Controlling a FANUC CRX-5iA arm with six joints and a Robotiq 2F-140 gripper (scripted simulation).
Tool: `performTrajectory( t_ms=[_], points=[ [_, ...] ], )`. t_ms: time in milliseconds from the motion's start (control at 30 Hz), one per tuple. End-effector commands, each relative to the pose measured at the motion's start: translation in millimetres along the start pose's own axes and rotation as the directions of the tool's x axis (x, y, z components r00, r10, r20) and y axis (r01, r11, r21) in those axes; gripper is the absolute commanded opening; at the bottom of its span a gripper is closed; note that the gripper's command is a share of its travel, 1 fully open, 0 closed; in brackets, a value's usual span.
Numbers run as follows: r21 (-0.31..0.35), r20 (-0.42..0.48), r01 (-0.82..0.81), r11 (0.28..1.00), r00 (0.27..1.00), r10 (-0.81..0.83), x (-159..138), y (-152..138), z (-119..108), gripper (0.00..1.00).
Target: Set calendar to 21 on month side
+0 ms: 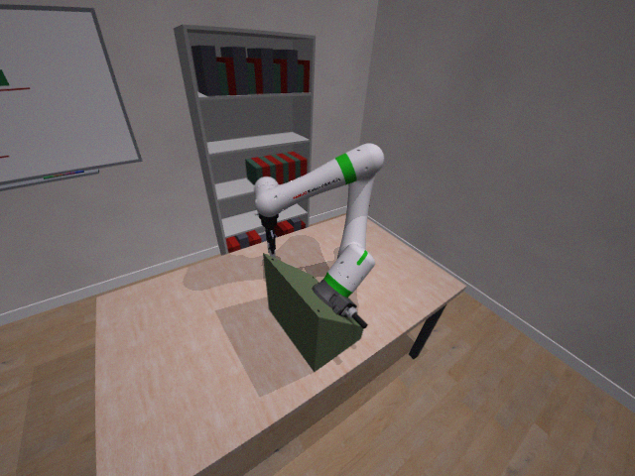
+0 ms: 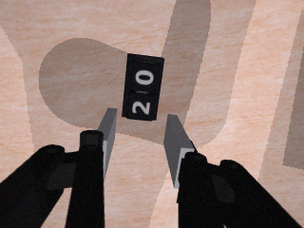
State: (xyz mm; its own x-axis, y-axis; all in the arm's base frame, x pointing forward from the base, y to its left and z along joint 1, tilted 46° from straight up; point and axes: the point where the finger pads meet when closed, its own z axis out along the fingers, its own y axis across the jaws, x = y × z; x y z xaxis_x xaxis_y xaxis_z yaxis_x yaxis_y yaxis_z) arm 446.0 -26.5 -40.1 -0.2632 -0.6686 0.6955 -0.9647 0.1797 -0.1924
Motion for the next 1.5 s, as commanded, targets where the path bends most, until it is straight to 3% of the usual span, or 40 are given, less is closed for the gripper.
performTrajectory(
  t_ms=[0, 733, 1467],
  points=[
    [0.000, 0.000, 0.000, 1.000, 1.000, 0.000, -0.2, -0.1, -0.1, 0.28],
    [0.001, 0.000, -0.001, 1.000, 1.000, 0.001, -0.2, 0.1, 12.9, 0.28],
    [0.001, 0.000, -0.001, 1.000, 1.000, 0.001, -0.4, 0.4, 43.2, 0.28]
  ],
)
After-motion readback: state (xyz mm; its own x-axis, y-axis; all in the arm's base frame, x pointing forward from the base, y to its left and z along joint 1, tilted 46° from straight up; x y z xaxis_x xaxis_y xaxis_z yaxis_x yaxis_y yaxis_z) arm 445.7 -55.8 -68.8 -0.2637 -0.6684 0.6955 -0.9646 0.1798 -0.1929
